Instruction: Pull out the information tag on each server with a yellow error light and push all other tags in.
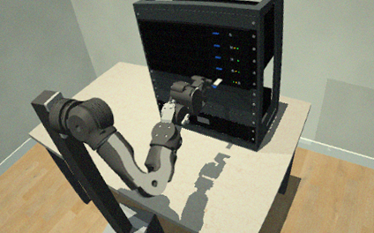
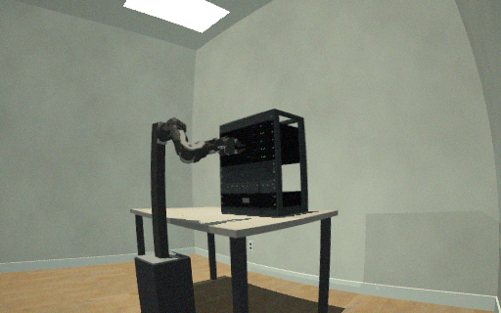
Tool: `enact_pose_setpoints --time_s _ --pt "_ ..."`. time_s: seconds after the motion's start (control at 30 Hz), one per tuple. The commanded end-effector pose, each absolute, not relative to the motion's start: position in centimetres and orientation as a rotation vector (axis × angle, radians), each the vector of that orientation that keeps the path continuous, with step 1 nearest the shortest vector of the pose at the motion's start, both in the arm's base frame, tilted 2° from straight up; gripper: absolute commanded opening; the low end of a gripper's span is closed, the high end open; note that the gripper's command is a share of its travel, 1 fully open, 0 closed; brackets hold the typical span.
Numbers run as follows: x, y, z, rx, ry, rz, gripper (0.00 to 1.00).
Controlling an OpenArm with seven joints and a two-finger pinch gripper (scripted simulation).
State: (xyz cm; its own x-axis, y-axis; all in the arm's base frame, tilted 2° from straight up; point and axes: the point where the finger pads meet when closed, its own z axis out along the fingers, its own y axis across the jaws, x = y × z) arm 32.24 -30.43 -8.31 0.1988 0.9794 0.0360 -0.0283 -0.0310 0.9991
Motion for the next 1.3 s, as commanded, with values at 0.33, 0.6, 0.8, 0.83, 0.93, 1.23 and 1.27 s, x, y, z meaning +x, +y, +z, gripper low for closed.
enact_pose_setpoints --time_s 0.33,0.6,0.8,0.83,0.93,1.23,1.27 --pt "32.9 -30.6 -8.4 1.306 1.029 1.091 0.1" --pt "34.0 -30.8 -8.4 1.306 1.029 1.091 0.1" --pt "34.4 -30.9 -8.4 1.306 1.029 1.091 0.1" --pt "34.5 -31.0 -8.4 1.306 1.029 1.09 0.1" --pt "34.7 -31.0 -8.4 1.306 1.029 1.089 0.1" --pt "35.6 -31.3 -8.4 1.306 1.028 1.089 0.1" --pt "35.6 -31.3 -8.4 1.306 1.028 1.089 0.1"
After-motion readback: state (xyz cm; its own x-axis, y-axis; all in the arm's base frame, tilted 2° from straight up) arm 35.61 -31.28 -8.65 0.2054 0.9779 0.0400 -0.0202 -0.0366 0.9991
